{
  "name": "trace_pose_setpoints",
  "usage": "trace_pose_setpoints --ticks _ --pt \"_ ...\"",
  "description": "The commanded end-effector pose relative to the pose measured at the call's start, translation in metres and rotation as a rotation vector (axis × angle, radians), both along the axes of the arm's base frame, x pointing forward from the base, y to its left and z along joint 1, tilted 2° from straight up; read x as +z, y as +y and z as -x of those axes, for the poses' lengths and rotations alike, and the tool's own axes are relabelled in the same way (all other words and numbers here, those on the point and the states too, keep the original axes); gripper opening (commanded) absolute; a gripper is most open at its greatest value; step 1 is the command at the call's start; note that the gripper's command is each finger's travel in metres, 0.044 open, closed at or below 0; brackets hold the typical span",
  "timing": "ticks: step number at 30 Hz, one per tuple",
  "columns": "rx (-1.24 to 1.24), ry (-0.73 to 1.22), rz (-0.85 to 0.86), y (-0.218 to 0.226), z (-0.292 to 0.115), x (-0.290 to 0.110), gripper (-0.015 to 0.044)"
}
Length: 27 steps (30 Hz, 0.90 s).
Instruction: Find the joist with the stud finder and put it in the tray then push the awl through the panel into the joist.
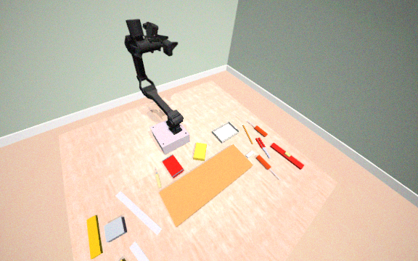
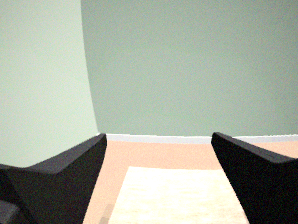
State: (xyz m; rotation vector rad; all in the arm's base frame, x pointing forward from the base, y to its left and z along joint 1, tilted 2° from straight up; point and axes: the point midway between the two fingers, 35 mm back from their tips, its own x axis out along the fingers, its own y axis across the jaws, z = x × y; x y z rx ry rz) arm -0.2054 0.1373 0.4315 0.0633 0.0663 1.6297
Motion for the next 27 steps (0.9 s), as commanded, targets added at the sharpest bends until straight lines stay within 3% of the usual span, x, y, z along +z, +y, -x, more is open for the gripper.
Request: trace_pose_setpoints --ticks 1,4,10,13,16,27 --pt "-0.007 -0.001 -0.001 0.000 -0.001 0.000 0.0426" --pt "-0.105 -0.002 -0.010 0.005 -0.026 0.008 0.0440" --pt "-0.341 0.092 0.005 0.011 -0.129 0.025 0.0440" --pt "-0.400 0.142 -0.003 0.008 -0.147 0.023 0.0440" --pt "-0.520 0.191 0.020 0.003 -0.200 0.021 0.0440" --pt "-0.931 0.374 0.207 -0.055 -0.370 -0.037 0.0440"
